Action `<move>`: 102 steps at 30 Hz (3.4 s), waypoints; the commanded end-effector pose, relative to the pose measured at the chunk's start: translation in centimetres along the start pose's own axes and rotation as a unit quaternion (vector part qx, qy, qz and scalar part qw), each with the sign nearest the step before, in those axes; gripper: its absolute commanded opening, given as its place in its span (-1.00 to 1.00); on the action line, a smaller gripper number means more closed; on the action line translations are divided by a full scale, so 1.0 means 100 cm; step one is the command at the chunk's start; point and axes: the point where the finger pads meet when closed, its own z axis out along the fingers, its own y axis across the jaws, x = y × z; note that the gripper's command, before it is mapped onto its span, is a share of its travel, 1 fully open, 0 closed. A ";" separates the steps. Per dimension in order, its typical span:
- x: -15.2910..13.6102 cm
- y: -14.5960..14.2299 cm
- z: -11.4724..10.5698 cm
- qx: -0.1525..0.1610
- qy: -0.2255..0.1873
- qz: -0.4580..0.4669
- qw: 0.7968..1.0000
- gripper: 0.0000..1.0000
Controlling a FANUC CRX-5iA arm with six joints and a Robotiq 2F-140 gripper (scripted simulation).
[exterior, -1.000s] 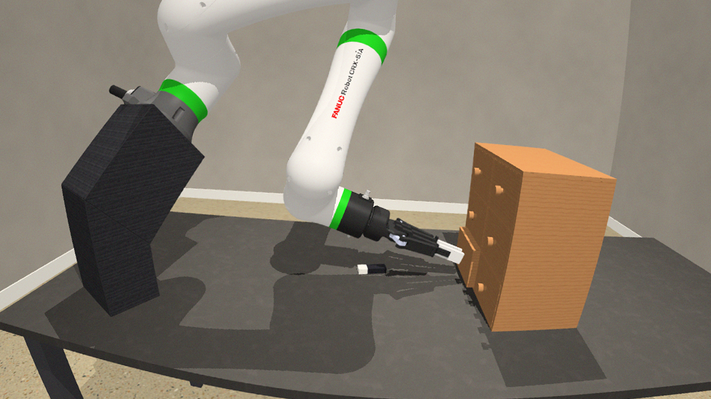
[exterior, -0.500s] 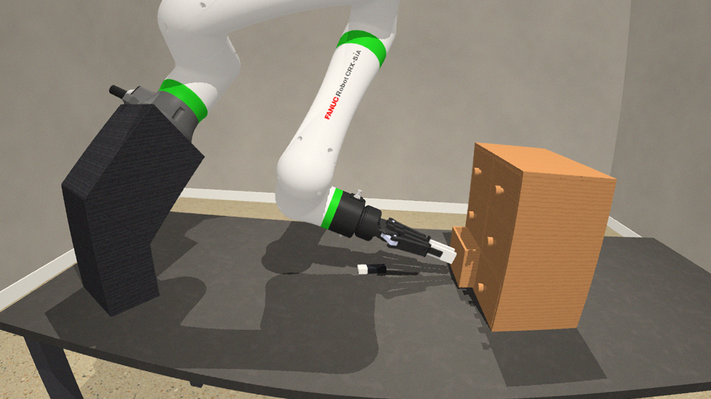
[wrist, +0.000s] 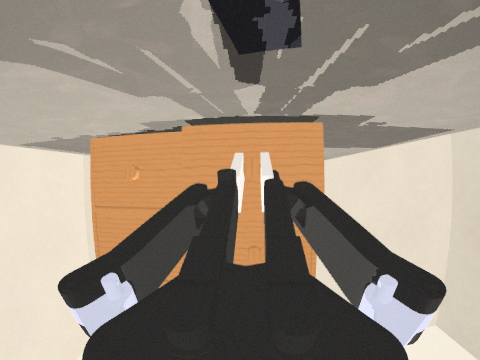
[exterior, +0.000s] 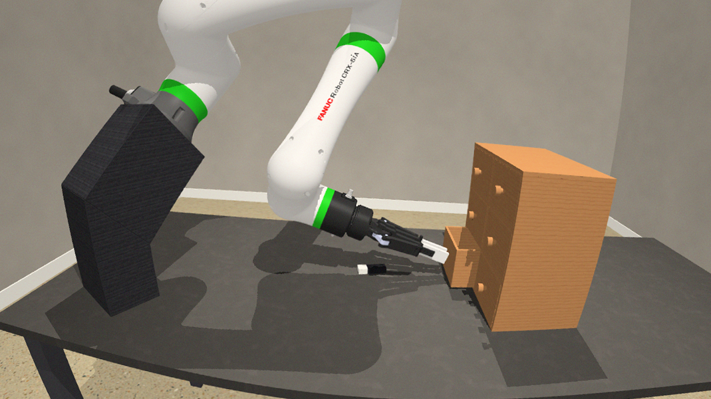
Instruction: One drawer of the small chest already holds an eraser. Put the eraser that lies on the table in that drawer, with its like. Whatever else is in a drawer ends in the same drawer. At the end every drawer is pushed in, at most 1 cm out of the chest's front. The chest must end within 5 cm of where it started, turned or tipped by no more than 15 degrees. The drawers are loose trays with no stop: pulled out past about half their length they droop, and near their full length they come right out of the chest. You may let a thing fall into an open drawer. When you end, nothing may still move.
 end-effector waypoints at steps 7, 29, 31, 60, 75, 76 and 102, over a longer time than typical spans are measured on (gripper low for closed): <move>0.003 0.000 -0.009 0.000 0.000 0.000 1.000 -0.84; 0.006 0.000 -0.015 0.000 0.000 0.000 1.000 -0.84; 0.006 0.000 -0.015 0.000 0.000 0.000 1.000 -0.84; 0.006 0.000 -0.016 0.000 0.000 0.000 1.000 -0.60; 0.022 0.000 -0.061 0.000 0.000 0.000 1.000 -0.60; 0.022 0.000 -0.062 0.000 0.000 0.000 1.000 -0.60; -0.056 0.000 -0.144 0.000 0.000 0.000 1.000 -0.60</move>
